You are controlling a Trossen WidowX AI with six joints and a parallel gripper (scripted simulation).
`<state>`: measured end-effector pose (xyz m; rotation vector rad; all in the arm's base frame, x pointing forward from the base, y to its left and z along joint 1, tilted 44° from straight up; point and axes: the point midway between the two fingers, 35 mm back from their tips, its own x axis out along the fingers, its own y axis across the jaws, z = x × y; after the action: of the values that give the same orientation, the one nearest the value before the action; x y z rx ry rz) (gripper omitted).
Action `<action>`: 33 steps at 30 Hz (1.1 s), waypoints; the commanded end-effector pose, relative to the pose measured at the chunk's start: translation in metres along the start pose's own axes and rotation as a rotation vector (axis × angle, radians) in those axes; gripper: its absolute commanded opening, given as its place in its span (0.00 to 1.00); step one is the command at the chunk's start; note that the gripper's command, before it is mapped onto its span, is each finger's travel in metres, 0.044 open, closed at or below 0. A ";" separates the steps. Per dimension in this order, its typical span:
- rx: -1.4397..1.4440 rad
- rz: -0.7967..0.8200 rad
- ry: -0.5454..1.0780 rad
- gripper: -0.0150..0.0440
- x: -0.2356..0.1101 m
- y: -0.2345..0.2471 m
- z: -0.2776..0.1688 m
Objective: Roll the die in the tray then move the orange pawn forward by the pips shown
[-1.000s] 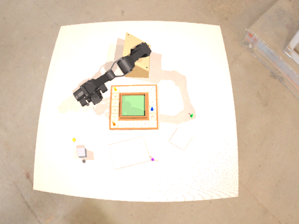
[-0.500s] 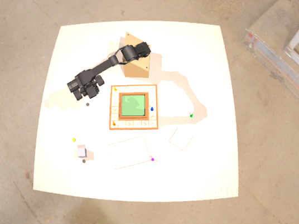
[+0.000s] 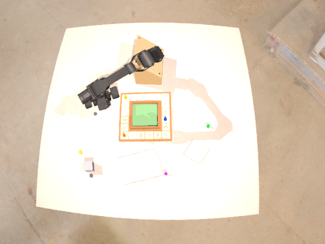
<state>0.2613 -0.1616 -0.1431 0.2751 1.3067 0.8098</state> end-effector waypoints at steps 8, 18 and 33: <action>0.309 -0.016 -0.005 0.25 0.000 0.026 0.027; 0.576 -0.019 -0.009 0.25 0.004 0.051 0.047; 0.975 -0.014 -0.015 0.25 0.012 0.092 0.070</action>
<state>0.2903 -0.0805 -0.0848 0.9578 1.5977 0.1702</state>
